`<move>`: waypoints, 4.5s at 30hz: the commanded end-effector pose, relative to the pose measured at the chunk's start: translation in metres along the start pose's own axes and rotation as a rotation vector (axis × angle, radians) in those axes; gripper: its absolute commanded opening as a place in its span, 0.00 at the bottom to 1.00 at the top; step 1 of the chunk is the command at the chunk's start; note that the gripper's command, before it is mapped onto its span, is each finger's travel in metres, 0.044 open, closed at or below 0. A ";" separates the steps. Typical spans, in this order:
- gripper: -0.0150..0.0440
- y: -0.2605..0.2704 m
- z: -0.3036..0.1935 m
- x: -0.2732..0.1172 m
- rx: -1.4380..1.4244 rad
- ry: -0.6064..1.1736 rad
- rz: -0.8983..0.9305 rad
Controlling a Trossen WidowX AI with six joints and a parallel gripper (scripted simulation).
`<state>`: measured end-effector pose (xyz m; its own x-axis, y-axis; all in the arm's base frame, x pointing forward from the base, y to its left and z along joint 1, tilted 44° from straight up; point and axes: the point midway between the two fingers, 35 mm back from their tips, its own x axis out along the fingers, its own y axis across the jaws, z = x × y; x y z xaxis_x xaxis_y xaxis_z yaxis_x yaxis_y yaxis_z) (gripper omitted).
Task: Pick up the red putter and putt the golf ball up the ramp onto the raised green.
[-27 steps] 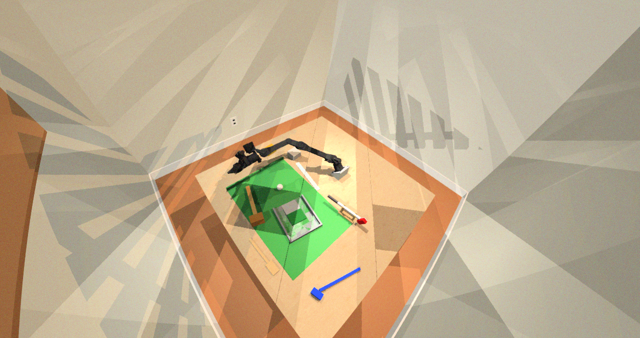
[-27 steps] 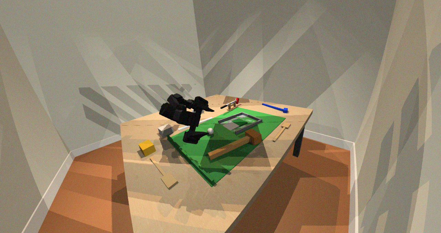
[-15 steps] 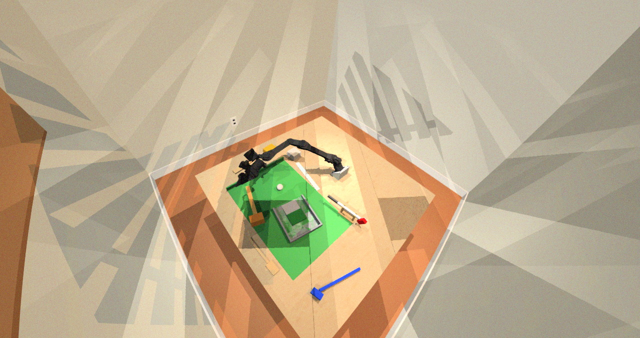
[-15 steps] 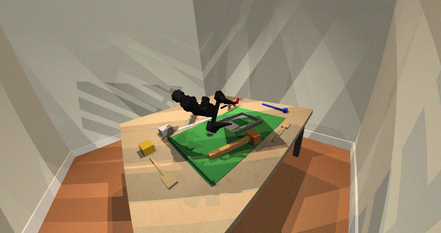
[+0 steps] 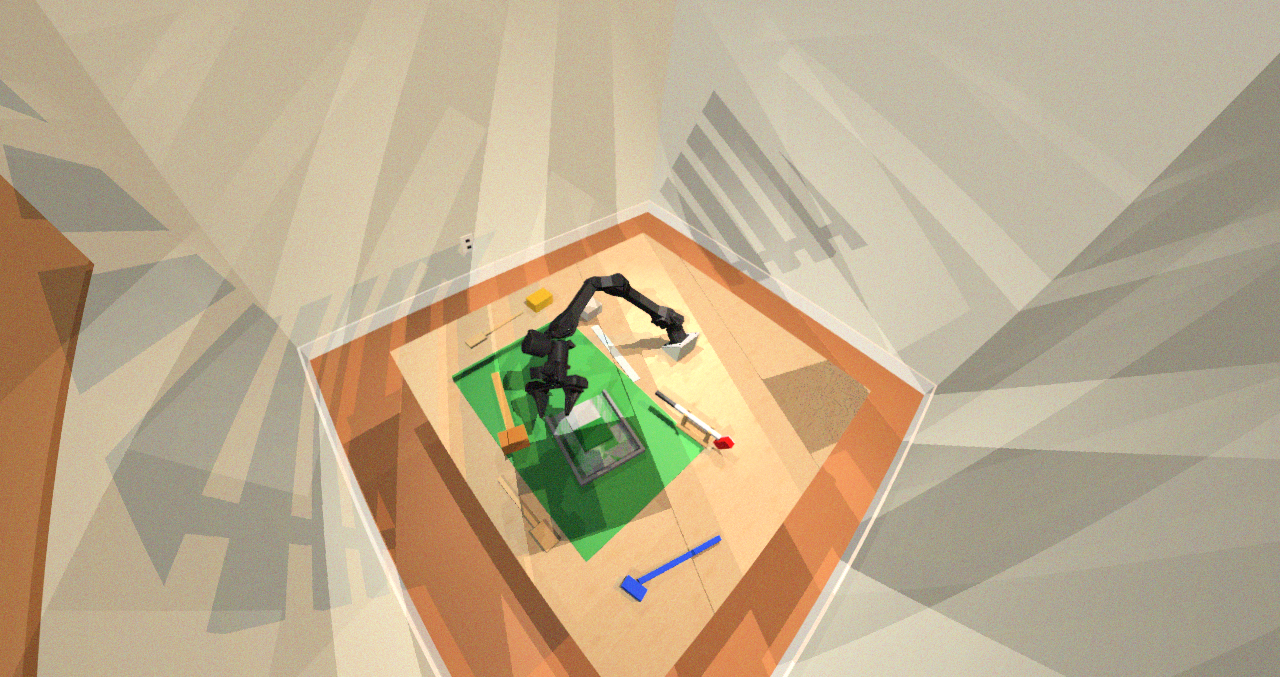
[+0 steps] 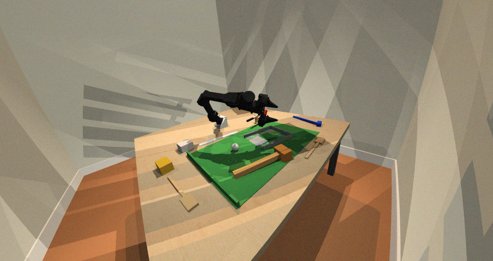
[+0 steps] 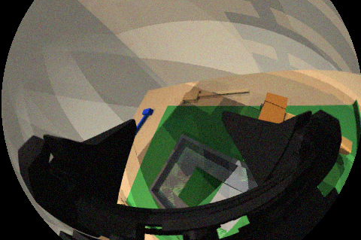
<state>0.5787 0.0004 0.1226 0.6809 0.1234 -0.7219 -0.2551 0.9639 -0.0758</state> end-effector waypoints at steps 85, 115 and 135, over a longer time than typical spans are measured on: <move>0.64 0.158 -0.343 -0.060 -1.238 1.078 0.304; 0.25 0.201 -0.286 -0.083 -1.237 1.074 0.308; 0.25 0.160 -0.237 -0.131 -0.933 1.055 0.038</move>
<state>0.2837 0.0983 0.0209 -0.0768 -0.4779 -0.8750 -0.9470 0.3094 -0.0859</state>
